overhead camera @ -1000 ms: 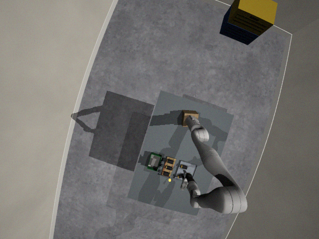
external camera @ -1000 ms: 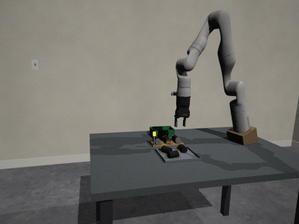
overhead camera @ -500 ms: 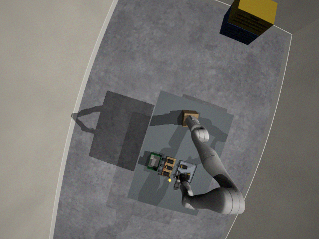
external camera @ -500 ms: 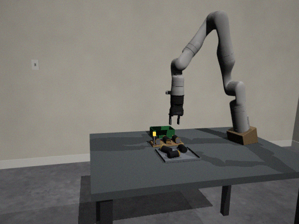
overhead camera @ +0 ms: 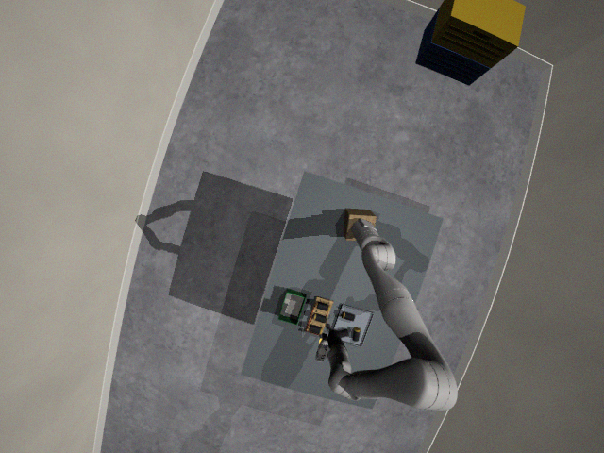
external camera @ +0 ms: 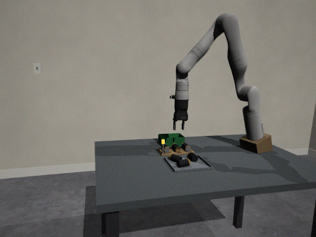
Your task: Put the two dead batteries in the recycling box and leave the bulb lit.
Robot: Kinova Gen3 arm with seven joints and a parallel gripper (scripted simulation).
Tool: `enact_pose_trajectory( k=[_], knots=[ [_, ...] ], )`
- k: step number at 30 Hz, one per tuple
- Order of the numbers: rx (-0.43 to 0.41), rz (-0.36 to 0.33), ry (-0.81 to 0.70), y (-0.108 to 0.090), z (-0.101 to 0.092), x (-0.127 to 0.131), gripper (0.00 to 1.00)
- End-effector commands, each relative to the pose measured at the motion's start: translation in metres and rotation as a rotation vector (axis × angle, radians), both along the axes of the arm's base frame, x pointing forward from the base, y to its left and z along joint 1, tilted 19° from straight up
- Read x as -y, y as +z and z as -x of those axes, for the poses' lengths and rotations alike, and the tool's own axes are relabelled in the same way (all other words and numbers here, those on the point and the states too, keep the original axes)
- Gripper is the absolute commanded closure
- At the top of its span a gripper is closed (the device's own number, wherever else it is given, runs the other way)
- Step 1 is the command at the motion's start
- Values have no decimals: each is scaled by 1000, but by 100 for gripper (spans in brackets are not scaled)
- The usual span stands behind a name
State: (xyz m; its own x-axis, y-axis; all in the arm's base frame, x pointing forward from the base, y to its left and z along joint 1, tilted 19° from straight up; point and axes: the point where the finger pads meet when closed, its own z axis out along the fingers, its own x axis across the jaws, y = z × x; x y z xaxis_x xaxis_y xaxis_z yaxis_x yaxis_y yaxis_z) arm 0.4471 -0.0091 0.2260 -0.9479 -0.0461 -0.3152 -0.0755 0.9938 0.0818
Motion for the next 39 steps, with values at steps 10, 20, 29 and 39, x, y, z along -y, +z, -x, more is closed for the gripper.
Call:
enact_pose_trajectory(
  k=[10,20,29,39],
  knots=[
    [-1,1,-10,0,-6,18,10],
    [-1,1,-10,0,-6,18,10],
    [-1,2,-8,0,-6,18,10],
    [-1,2,-8,0,-6,18,10]
  ],
)
